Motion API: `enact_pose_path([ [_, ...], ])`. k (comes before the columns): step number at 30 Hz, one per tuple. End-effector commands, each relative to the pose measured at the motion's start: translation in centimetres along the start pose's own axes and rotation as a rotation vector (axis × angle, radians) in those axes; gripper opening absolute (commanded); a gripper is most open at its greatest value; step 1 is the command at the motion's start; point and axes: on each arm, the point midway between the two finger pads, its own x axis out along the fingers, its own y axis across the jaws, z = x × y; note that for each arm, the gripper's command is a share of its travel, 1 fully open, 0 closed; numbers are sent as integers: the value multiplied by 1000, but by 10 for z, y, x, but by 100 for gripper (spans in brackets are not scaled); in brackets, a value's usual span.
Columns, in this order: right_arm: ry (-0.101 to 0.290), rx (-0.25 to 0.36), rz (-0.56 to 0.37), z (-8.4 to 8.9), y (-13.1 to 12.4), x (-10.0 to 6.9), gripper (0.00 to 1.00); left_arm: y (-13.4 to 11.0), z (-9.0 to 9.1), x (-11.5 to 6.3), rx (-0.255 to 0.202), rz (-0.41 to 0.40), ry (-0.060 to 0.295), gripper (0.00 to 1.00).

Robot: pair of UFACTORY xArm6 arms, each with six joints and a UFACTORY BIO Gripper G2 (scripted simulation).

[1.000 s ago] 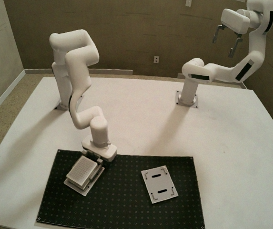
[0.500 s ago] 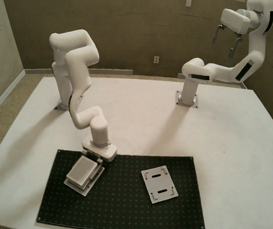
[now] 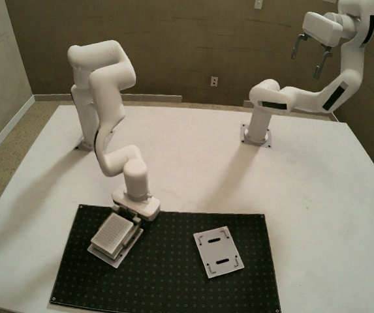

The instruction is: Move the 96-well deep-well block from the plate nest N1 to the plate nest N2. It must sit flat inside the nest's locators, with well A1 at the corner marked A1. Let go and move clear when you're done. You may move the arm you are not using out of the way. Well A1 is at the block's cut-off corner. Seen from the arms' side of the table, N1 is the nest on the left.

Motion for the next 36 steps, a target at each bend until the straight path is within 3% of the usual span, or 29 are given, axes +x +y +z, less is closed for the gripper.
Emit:
enact_pose_path([
  [1,-2,4,0,2,1,1,0,0,0,0,0,-1,0,100],
  [36,-2,4,0,-2,1,1,0,0,0,0,0,-1,0,100],
])
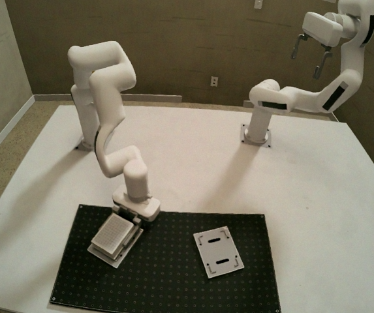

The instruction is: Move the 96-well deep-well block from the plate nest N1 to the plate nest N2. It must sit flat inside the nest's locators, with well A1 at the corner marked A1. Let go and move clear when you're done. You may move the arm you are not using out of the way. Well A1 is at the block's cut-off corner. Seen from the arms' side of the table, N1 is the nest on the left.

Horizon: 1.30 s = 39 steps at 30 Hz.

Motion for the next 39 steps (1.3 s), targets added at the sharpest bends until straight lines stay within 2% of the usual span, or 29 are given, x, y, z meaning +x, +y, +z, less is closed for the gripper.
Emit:
enact_pose_path([
  [1,-2,4,0,1,1,1,0,0,0,0,0,-1,0,100],
  [39,-2,4,0,-4,1,1,0,0,0,0,0,-1,0,100],
])
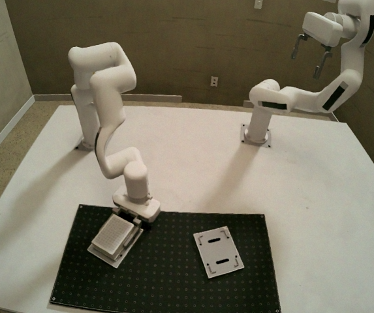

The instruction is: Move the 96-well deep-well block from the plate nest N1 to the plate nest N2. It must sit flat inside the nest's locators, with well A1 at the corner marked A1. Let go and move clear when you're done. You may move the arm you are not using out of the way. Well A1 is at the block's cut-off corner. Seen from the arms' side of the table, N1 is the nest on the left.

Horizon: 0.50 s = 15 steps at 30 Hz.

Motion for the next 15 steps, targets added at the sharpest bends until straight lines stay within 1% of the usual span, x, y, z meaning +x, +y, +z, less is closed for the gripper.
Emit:
enact_pose_path([
  [1,-2,4,0,2,1,1,0,0,0,0,0,-1,0,100],
  [9,-2,4,0,0,1,1,0,0,0,0,0,-1,0,100],
  [10,-2,4,0,0,1,1,37,0,0,0,0,-1,0,100],
  [15,-2,4,0,0,1,1,37,0,0,0,0,-1,0,100],
])
